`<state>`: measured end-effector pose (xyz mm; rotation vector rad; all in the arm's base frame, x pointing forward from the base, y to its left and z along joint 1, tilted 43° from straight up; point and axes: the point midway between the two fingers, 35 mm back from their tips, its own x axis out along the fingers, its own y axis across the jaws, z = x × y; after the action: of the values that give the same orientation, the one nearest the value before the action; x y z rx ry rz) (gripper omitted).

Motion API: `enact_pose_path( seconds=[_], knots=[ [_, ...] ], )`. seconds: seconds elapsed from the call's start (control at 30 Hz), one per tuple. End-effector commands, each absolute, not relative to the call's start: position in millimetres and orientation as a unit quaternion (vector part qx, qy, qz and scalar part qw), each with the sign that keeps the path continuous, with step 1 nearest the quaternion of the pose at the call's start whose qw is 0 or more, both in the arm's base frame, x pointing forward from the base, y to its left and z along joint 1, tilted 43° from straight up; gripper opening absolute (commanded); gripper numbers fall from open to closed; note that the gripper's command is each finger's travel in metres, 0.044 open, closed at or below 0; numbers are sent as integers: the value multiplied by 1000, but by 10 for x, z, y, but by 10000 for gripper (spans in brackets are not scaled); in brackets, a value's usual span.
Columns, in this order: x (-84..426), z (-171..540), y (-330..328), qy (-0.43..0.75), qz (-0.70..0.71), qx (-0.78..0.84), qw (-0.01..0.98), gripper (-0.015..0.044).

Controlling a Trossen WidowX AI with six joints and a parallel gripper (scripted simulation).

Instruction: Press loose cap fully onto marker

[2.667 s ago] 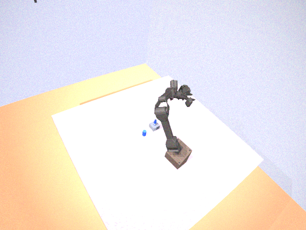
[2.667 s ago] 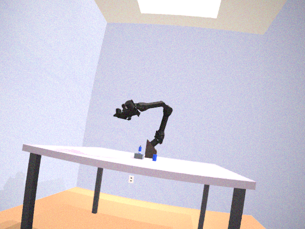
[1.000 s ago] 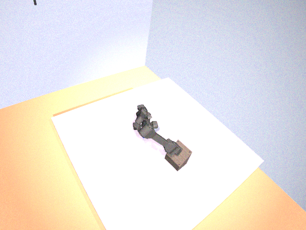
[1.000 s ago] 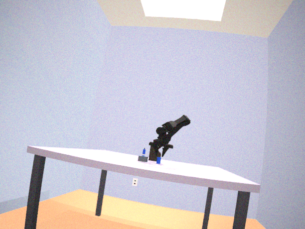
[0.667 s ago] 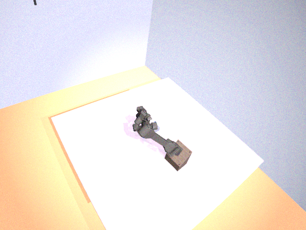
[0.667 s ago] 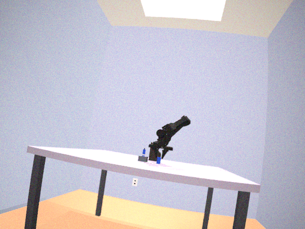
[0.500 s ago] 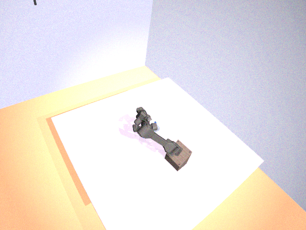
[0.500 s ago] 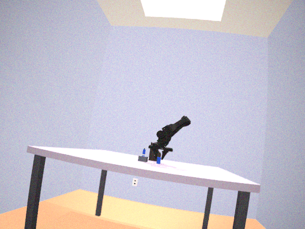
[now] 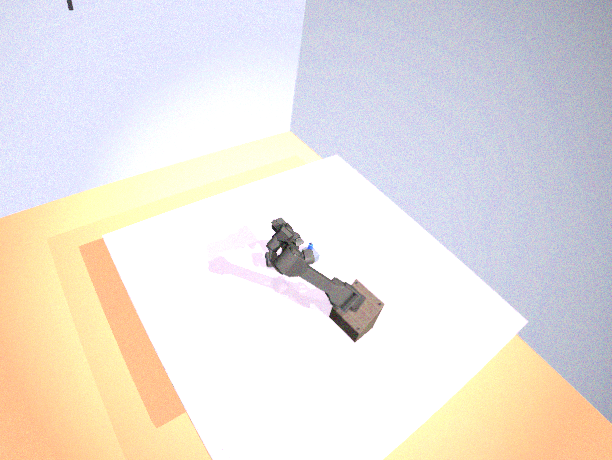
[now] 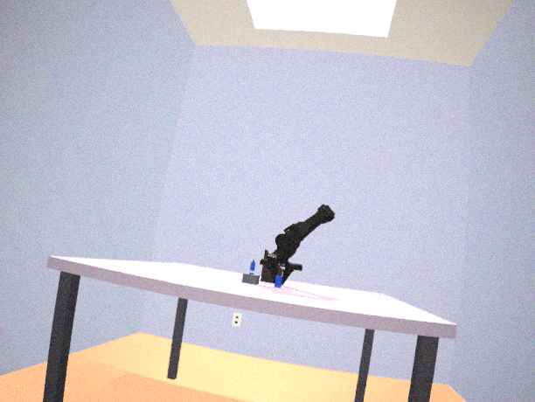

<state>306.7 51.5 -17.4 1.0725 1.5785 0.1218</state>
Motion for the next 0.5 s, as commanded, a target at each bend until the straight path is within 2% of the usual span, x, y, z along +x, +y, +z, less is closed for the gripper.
enact_pose_path(
  seconds=[0.0, 0.27, 0.4, 0.47],
  knots=[
    [3050, -185, 526, 675, 51, 461, 573, 158],
    [3051, -184, 527, 675, 51, 461, 573, 105],
    [3053, -139, 478, 675, 51, 461, 574, 0],
    [3054, -101, 439, 675, 50, 461, 574, 0]
  ],
)
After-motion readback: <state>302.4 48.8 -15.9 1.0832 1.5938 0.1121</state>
